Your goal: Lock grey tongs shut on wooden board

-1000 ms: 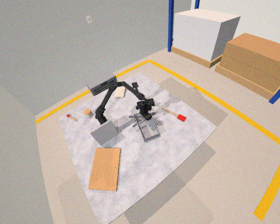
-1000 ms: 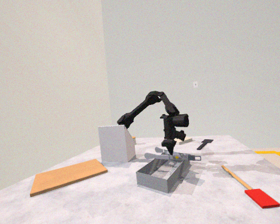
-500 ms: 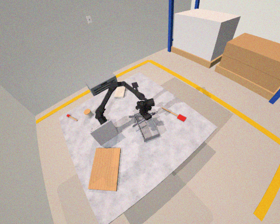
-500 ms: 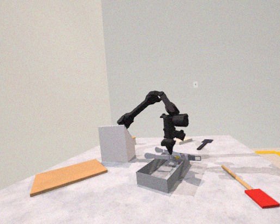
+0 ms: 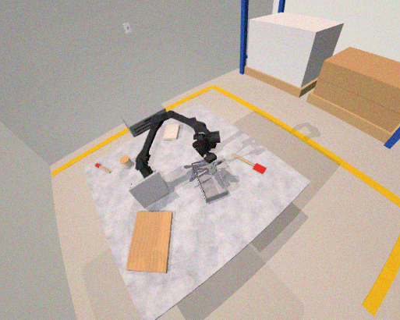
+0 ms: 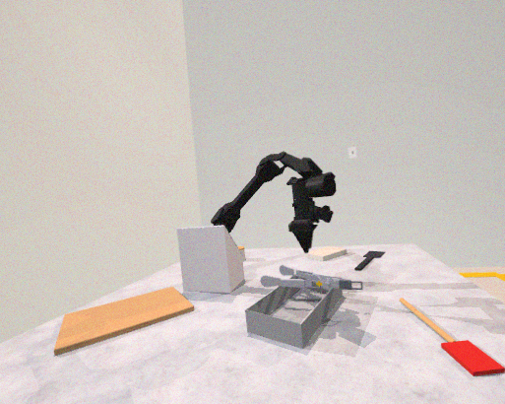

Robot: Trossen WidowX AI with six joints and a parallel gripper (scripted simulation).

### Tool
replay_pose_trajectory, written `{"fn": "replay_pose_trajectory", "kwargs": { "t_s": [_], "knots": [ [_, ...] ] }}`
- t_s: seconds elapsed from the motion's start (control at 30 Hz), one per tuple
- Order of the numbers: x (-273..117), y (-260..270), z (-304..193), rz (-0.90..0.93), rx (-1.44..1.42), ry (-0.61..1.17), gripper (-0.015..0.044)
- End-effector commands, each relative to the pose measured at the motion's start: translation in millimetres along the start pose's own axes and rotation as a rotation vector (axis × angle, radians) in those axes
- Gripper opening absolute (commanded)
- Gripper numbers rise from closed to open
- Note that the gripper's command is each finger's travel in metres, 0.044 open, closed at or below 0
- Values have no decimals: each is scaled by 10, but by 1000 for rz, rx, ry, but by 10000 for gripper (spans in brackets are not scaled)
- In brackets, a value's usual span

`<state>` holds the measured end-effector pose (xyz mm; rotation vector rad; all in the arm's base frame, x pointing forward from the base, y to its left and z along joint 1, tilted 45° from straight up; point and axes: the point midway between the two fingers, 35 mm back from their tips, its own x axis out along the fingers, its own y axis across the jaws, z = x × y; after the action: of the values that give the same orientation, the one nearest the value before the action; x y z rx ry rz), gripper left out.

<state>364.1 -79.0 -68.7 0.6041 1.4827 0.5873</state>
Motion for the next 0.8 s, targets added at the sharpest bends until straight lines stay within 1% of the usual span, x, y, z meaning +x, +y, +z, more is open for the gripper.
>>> {"fn": "replay_pose_trajectory", "kwargs": {
  "t_s": [0.0,0.07,0.1,0.2,0.37,0.77],
  "knots": [
    [-33,-11,4,-2,2,-8,375],
    [-33,-11,4,-2,2,-8,427],
    [9,1,-2,1,0,2,440],
    [87,14,21,1,56,5,440],
    [344,61,86,4,235,13,440],
    [347,60,85,4,235,13,440]
  ]
}}
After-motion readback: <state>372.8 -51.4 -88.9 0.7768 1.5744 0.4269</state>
